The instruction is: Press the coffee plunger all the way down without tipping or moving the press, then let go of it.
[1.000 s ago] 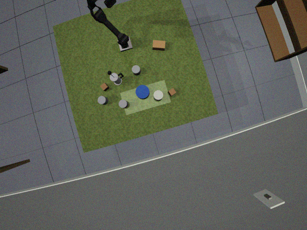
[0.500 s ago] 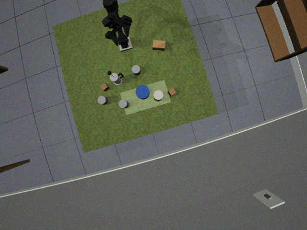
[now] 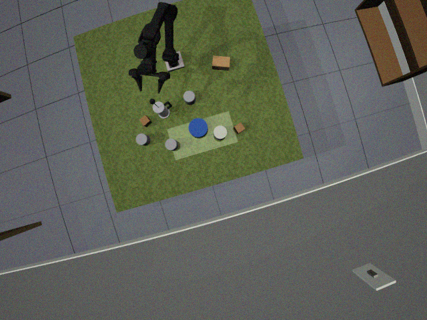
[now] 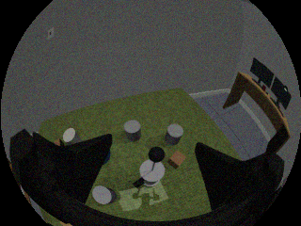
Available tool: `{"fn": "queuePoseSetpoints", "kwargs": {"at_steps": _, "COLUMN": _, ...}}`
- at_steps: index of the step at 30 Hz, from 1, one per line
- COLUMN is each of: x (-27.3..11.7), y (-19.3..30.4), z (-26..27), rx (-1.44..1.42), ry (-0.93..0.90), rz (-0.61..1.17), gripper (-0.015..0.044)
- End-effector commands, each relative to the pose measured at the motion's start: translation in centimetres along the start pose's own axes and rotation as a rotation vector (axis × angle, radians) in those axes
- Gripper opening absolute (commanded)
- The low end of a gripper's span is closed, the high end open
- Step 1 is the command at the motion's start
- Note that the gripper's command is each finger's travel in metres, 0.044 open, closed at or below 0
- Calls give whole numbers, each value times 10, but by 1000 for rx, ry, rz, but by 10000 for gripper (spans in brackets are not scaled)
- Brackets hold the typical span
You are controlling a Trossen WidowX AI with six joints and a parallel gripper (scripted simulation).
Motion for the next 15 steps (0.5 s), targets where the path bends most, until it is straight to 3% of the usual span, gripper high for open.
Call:
{"fn": "queuePoseSetpoints", "kwargs": {"at_steps": 1, "x": 4, "y": 9, "z": -3, "rx": -31, "ry": 11, "rz": 8, "gripper": 440}}
{"fn": "queuePoseSetpoints", "kwargs": {"at_steps": 8, "x": 29, "y": 54, "z": 6, "rx": -28, "ry": 16, "rz": 9, "gripper": 440}}
{"fn": "queuePoseSetpoints", "kwargs": {"at_steps": 15, "x": 30, "y": 54, "z": 6, "rx": -27, "ry": 19, "rz": 10, "gripper": 440}}
Point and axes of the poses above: the point midway between the two fingers, 35 mm back from their tips, its own x axis out along the fingers, its own z axis across the jaws, y = z × x, the point moved 8 cm from there along -x, back along the fingers, and after that the axes turned 14 degrees about -x, right-handed, at the moved point
